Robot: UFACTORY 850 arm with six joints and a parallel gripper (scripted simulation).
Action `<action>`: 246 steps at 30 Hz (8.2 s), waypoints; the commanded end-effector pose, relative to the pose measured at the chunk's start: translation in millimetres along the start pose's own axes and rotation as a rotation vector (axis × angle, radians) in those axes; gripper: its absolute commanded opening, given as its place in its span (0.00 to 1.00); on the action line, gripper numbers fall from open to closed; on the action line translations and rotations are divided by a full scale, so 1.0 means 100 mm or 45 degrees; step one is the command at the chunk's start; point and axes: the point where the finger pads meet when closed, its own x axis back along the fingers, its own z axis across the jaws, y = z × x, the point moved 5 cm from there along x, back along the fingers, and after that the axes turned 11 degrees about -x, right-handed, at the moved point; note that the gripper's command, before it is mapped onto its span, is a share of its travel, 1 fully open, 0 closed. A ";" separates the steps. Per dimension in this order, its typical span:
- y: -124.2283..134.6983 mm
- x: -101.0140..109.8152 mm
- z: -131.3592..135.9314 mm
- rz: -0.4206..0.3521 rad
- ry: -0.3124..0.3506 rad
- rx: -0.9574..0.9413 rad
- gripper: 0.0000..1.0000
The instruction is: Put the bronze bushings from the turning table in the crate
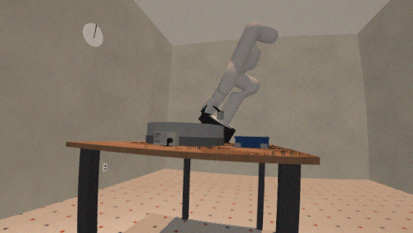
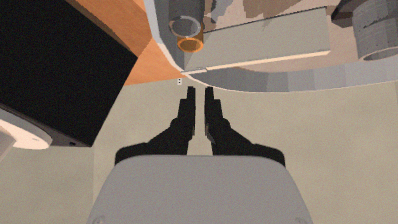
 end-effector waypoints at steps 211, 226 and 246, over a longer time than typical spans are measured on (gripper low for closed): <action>-0.59 -0.69 -0.17 -0.019 -0.044 -0.028 0.10; -0.59 -0.69 -0.17 -0.019 -0.044 -0.028 0.10; -0.59 -0.70 -0.17 -0.019 -0.044 -0.028 0.10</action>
